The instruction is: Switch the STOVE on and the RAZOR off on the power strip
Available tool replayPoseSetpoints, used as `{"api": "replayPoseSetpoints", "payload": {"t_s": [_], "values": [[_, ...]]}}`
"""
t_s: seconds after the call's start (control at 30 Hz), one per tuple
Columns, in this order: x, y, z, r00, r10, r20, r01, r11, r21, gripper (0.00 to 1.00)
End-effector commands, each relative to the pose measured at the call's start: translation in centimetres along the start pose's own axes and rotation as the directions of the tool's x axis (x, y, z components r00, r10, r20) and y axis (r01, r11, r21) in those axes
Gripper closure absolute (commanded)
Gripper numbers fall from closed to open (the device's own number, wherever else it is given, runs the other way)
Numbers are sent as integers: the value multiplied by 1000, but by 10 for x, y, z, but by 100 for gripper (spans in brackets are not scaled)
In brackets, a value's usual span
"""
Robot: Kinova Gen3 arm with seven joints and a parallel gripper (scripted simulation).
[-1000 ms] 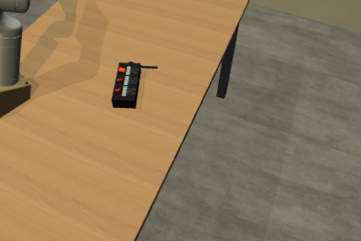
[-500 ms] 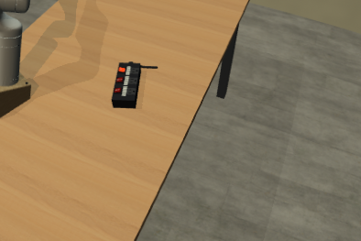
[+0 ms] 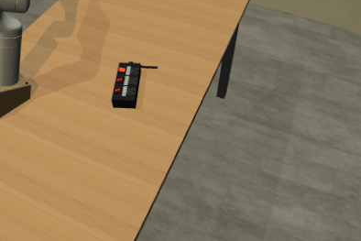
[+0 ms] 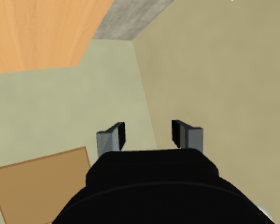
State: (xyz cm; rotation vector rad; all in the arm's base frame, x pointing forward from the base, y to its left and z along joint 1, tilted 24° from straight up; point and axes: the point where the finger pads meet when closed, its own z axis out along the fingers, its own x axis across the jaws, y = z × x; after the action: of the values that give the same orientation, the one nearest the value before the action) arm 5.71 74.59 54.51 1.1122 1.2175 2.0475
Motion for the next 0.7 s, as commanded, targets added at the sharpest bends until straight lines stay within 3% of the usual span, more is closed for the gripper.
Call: {"api": "replayPoseSetpoints", "payload": {"t_s": [0.0, 0.2, 0.37, 0.4, 0.5, 0.57, 0.67], "values": [[-3, 12, 6, 1000, 16, 9, -16, 1000, -2, 0], [-37, 50, 32, 992, 97, 81, -97, 995, -2, 0], [-83, 93, 60, 966, 196, 168, -197, 980, -11, 0], [-83, 93, 60, 966, 196, 168, -197, 980, -11, 0], [-120, 122, 77, 936, 266, 232, -268, 963, -24, 0], [-120, 122, 77, 936, 266, 232, -268, 963, -24, 0], [-164, 151, 94, 890, 343, 301, -346, 937, -44, 0]]}}
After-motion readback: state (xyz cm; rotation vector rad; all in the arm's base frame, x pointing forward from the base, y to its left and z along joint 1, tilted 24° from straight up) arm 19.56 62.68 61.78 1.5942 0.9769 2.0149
